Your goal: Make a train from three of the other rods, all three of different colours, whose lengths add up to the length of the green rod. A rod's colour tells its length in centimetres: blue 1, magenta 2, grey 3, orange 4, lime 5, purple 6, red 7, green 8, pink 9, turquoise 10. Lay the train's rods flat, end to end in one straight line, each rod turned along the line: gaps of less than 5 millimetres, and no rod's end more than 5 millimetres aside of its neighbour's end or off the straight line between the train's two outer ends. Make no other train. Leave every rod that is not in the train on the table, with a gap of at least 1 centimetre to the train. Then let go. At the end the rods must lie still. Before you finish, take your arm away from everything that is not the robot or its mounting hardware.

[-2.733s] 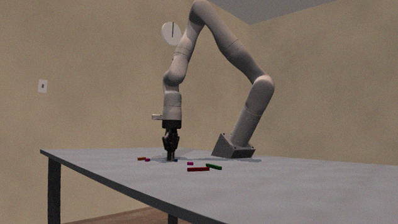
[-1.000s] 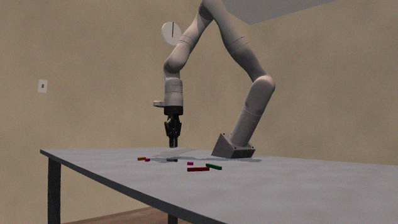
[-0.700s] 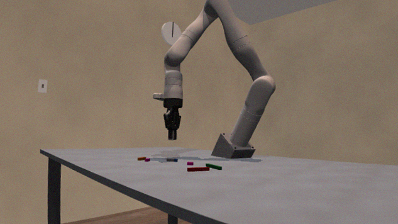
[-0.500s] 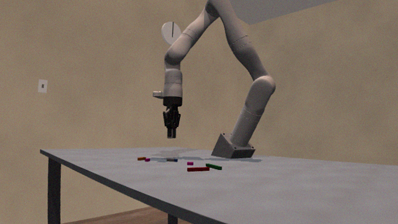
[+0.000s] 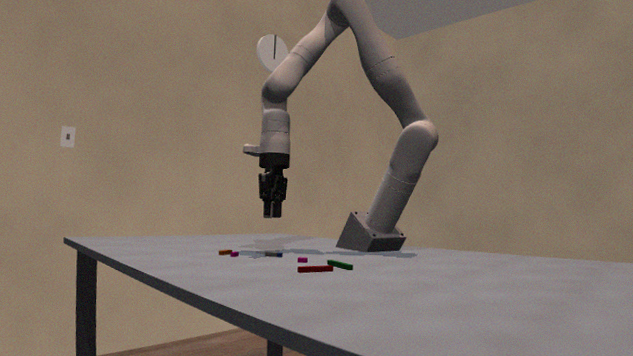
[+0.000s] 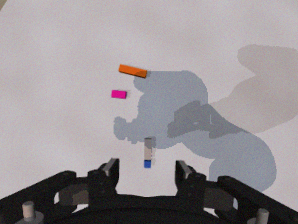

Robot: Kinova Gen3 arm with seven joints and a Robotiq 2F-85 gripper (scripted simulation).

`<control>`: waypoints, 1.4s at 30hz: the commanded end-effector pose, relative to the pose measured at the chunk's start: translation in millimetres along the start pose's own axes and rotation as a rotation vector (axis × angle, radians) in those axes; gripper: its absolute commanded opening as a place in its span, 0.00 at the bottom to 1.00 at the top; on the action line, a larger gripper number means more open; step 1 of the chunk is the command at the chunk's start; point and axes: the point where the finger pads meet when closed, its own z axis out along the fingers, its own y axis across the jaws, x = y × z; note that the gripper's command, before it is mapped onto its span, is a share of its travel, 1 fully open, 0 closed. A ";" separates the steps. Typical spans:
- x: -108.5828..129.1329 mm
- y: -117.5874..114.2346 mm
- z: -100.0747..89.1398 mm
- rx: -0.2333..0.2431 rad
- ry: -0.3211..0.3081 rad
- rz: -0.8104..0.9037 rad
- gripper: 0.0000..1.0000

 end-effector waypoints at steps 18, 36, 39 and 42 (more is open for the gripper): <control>3.4 -0.7 -0.3 0.001 0.003 0.040 1.00; 22.0 -4.5 0.9 0.003 0.010 0.295 1.00; 25.5 -5.3 1.3 0.004 0.011 0.344 1.00; 29.2 -6.1 1.6 0.004 0.012 0.397 1.00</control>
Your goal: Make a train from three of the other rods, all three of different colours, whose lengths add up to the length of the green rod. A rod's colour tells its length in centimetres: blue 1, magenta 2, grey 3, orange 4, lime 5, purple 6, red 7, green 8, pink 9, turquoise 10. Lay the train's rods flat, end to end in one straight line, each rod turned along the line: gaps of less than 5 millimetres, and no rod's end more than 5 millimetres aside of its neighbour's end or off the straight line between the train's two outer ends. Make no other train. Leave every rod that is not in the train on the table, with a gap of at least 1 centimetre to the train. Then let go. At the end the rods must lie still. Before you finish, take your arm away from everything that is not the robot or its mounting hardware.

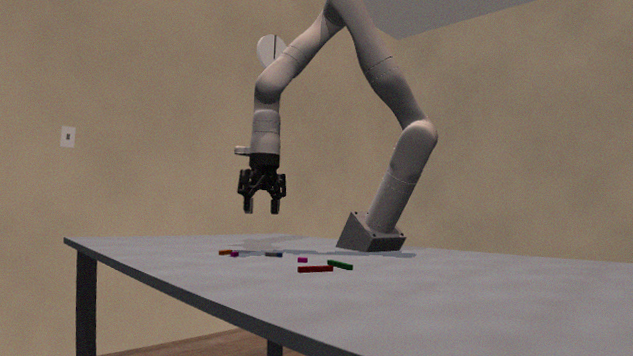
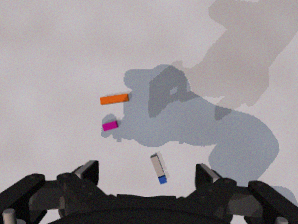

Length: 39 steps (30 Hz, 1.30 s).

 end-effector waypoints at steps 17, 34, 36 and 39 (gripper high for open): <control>27.9 -20.4 5.5 0.003 0.007 0.485 1.00; 51.5 -36.7 12.6 0.001 0.004 0.959 1.00; 54.1 -38.4 13.5 0.000 0.004 1.013 1.00; 57.5 -40.8 15.0 -0.001 0.003 1.090 1.00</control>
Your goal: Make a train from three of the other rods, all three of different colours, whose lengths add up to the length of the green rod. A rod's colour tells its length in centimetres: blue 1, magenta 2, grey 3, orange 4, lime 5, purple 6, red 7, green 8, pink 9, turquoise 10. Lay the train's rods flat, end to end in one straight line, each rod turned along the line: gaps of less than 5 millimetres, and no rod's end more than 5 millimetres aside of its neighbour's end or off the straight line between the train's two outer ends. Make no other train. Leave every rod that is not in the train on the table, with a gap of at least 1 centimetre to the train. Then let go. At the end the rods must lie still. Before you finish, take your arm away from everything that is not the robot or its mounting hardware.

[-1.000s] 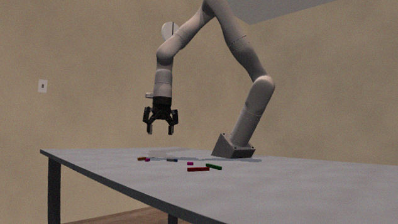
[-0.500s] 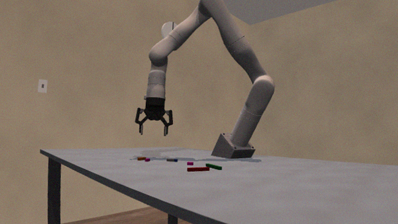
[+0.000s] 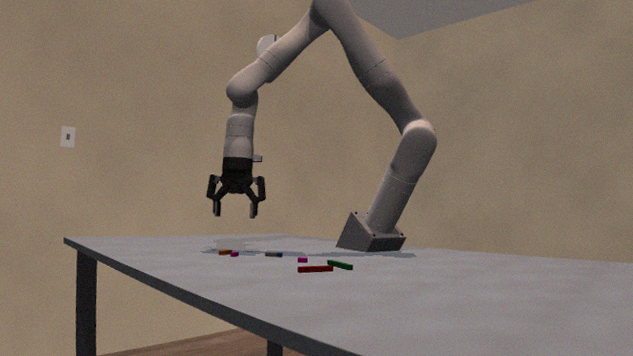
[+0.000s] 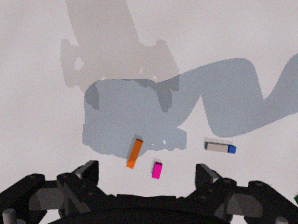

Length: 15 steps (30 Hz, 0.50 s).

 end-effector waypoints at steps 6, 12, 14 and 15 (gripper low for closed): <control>-3.2 -8.8 5.6 -0.006 0.005 0.145 1.00; -3.5 -12.1 7.0 -0.008 0.005 0.211 1.00; -3.7 -13.5 7.6 -0.009 0.006 0.238 1.00; -3.8 -14.1 7.9 -0.010 0.006 0.250 1.00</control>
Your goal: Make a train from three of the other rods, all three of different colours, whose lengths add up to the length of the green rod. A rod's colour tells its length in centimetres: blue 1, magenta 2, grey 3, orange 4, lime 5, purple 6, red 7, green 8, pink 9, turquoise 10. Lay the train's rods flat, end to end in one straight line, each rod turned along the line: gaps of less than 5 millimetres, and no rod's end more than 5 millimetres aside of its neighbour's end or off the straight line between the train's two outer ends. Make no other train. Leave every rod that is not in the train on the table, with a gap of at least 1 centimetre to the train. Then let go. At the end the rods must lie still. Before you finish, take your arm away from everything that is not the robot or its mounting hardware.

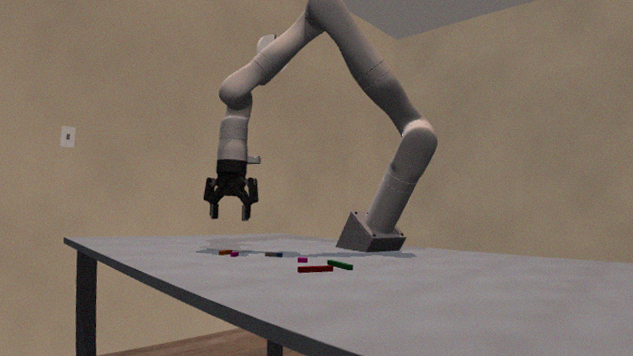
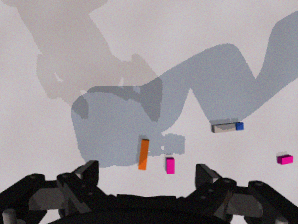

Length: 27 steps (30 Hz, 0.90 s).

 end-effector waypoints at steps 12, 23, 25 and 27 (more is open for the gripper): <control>-2.6 -4.0 2.9 -0.003 0.003 0.077 1.00; -2.7 -4.4 3.1 -0.003 0.003 0.085 0.24; -2.7 -4.4 3.1 -0.003 0.003 0.085 0.24; -2.7 -4.4 3.1 -0.003 0.003 0.085 0.24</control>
